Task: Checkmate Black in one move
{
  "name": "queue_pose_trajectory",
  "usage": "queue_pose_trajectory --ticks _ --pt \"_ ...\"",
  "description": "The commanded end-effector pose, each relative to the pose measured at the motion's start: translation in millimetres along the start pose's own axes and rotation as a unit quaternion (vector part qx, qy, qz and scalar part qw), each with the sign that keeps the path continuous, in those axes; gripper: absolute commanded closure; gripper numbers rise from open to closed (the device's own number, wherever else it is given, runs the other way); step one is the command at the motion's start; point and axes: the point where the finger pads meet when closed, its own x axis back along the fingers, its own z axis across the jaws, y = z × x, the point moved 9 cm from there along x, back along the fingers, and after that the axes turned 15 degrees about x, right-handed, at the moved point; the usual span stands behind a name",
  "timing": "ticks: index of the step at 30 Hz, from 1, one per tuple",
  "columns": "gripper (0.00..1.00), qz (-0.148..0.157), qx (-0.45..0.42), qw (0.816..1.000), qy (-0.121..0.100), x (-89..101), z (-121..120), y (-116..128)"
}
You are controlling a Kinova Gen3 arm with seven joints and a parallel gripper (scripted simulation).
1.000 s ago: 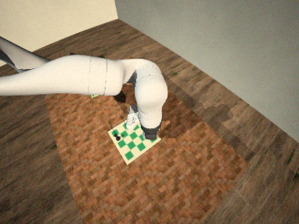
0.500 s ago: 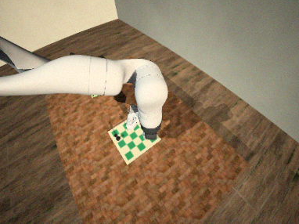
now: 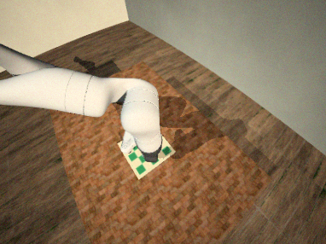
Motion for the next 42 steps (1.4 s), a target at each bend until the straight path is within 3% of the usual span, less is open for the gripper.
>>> queue_pose_trajectory --ticks 1,3,24,39,42 --pt "1.00 -0.009 -0.024 1.000 -0.002 6.2 -20 -44" --pt "1.00 -0.009 -0.028 1.000 -0.002 5.9 -23 -53" --pt "1.00 -0.015 -0.036 0.999 -0.003 1.0 -23 -50" --pt "1.00 -0.014 -0.034 0.999 -0.002 -56.4 -24 -48" --pt "1.00 -0.014 -0.034 0.999 -0.002 -60.7 -24 -48"
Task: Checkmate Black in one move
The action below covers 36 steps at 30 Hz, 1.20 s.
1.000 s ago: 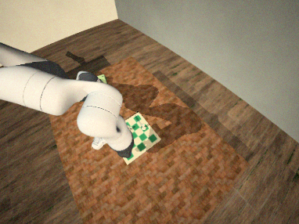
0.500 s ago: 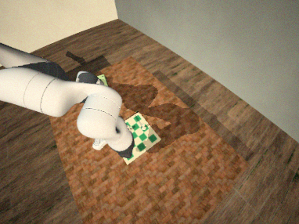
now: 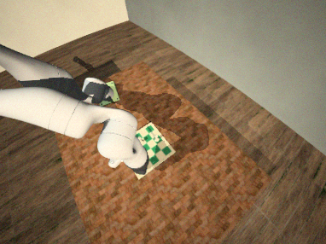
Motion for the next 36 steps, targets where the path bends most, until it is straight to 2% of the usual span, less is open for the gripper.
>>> queue_pose_trajectory --ticks 1,7,12,36 --pt "1.00 0.003 0.001 1.000 0.000 -13.9 1 1" --pt "1.00 0.003 0.001 1.000 0.000 -32.7 1 1" --pt "1.00 0.003 0.001 1.000 0.000 -39.5 1 1" --pt "1.00 0.005 -0.001 1.000 0.000 -38.9 0 -1"
